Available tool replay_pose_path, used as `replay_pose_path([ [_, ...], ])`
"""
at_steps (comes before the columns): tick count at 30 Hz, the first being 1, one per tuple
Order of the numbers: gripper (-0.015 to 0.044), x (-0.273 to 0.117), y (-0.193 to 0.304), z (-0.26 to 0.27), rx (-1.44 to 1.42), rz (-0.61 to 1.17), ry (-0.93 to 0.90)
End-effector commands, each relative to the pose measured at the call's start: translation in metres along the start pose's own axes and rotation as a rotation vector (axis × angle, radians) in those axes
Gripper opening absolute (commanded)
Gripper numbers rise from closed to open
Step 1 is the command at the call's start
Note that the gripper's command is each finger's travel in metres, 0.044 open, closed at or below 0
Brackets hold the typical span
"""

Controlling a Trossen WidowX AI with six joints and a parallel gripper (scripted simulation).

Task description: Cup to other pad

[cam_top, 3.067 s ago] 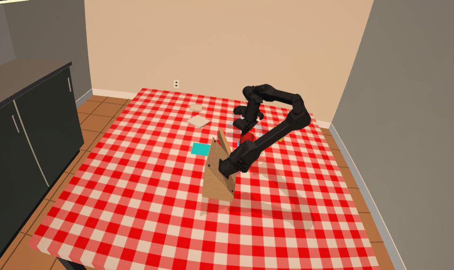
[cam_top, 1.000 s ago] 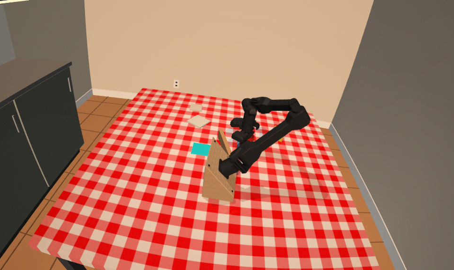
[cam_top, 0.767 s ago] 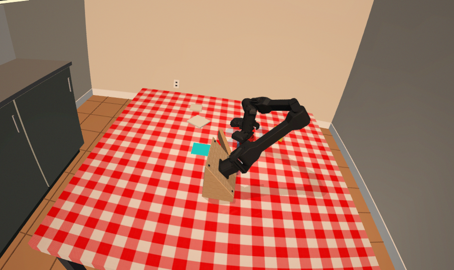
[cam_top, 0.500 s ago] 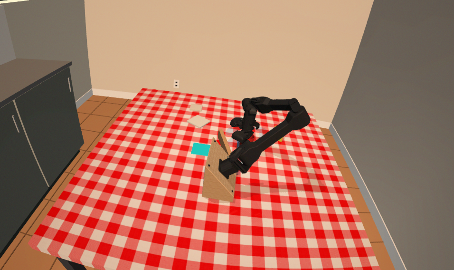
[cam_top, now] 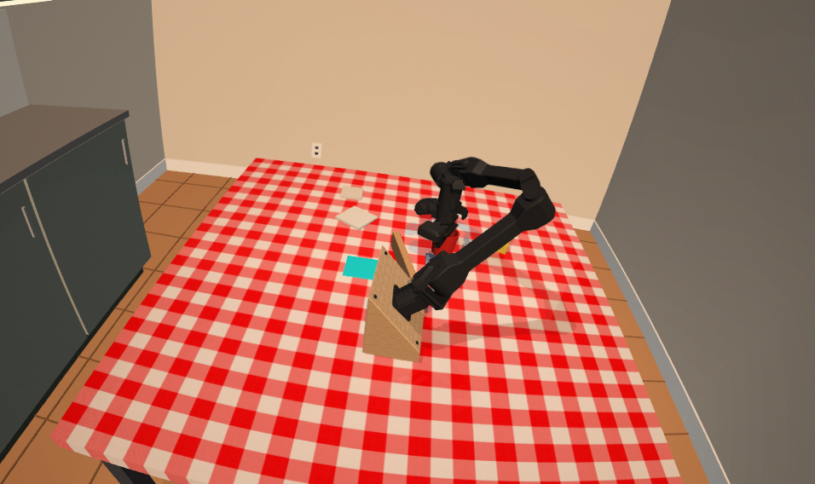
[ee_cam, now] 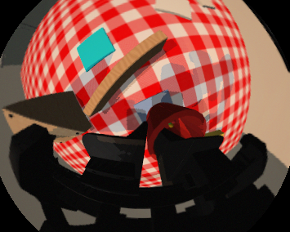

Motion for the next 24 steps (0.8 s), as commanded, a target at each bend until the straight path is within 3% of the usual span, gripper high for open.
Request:
replay_pose_path([
  [1,0.0,-0.016,0.0,-0.001,0.007,-0.005,0.0],
  [7,0.0,-0.034,0.0,0.0,0.006,-0.001,0.001],
  [24,0.0,-0.032,0.001,0.0,-0.001,0.003,0.005],
])
Point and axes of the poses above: the point midway between the two fingers, 35 mm back from their tips, its own x axis out along the fingers, its own z axis across the jaws, y = z × x, the point moved 8 cm from there along -x, back along the fingers
